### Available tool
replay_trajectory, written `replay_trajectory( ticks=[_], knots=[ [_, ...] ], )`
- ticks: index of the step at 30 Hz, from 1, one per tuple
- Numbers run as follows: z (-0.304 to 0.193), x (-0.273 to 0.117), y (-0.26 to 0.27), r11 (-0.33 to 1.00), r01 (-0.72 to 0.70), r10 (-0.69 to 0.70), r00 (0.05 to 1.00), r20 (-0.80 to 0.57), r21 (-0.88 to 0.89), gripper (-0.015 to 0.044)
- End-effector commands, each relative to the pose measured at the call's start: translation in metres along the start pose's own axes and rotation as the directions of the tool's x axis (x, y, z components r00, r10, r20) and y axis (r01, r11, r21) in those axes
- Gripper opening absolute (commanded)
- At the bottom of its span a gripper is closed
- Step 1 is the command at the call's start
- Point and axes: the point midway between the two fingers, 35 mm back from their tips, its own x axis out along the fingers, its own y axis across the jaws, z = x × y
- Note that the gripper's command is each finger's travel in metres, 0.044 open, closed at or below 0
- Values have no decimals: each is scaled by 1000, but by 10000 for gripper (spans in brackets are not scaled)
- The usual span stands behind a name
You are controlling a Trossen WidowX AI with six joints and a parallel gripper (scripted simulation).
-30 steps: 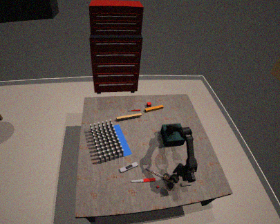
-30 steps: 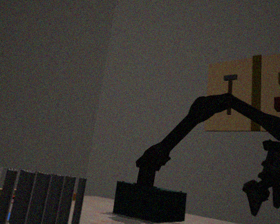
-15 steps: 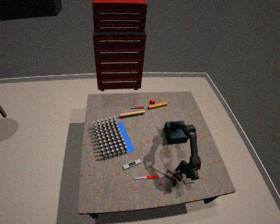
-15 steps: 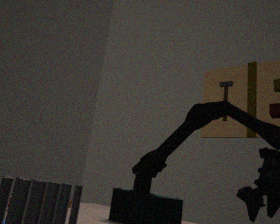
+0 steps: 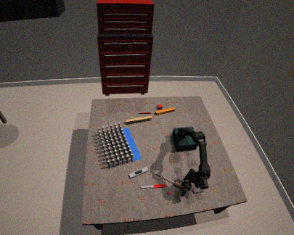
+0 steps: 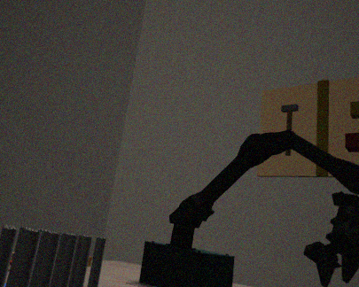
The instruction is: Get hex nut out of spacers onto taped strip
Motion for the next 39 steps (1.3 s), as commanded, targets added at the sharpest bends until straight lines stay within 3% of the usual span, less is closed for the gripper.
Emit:
replay_trajectory(
  ticks=[1, 37, 39],
  knots=[
    [3, 7, 3, 1000, -2, 2, 1000, -5, -8, 280],
    [29, 55, 19, 1000, -2, 2, 1000, -5, -8, 280],
    [29, 55, 19, 1000, -2, 2, 1000, -5, -8, 228]
  ],
)
